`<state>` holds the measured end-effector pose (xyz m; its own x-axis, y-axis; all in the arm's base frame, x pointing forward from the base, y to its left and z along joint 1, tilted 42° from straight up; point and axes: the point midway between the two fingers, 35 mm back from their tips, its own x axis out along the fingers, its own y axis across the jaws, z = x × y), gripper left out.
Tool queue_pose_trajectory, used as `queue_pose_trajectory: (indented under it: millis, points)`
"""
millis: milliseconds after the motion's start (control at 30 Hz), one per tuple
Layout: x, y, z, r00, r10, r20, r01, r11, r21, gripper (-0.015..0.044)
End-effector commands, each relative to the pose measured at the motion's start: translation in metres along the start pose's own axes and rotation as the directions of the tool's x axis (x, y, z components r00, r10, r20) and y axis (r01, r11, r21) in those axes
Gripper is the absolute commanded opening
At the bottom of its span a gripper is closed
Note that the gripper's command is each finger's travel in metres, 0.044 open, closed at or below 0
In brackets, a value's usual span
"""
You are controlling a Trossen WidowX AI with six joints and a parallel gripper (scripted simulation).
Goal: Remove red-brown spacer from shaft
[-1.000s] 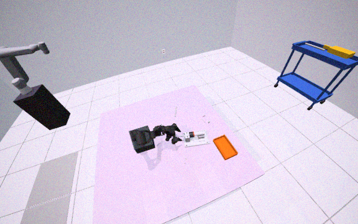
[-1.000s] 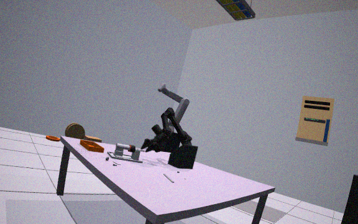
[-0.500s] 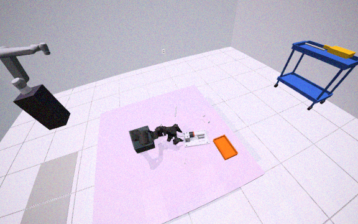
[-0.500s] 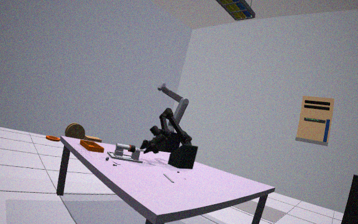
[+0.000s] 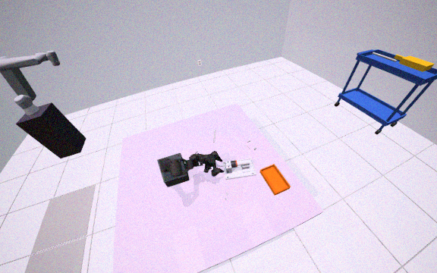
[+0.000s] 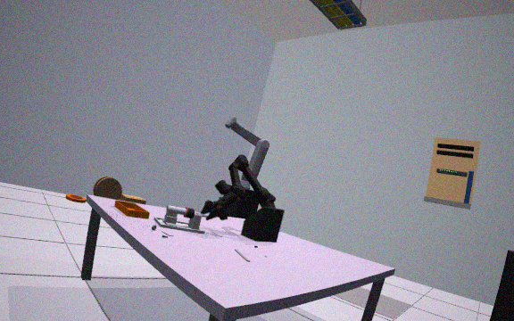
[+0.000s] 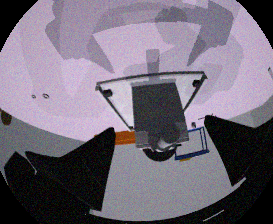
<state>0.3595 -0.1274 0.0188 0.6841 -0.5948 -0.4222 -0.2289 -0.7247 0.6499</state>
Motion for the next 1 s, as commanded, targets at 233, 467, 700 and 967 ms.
queue_pose_trajectory:
  millis: [233, 467, 700, 967]
  points:
    - [0.0, 0.0, -0.001, 1.0, -0.002, -0.005, 0.002, 1.0, -0.004, 0.044]
    - [0.001, 0.0, -0.001, 1.0, -0.002, -0.005, 0.002, 1.0, -0.004, 0.044]
    - [0.008, 0.0, -0.002, 1.0, -0.002, -0.005, 0.002, 1.0, -0.004, 0.044]
    - [0.018, 0.0, -0.001, 1.0, -0.002, -0.006, 0.001, 1.0, -0.004, 0.044]
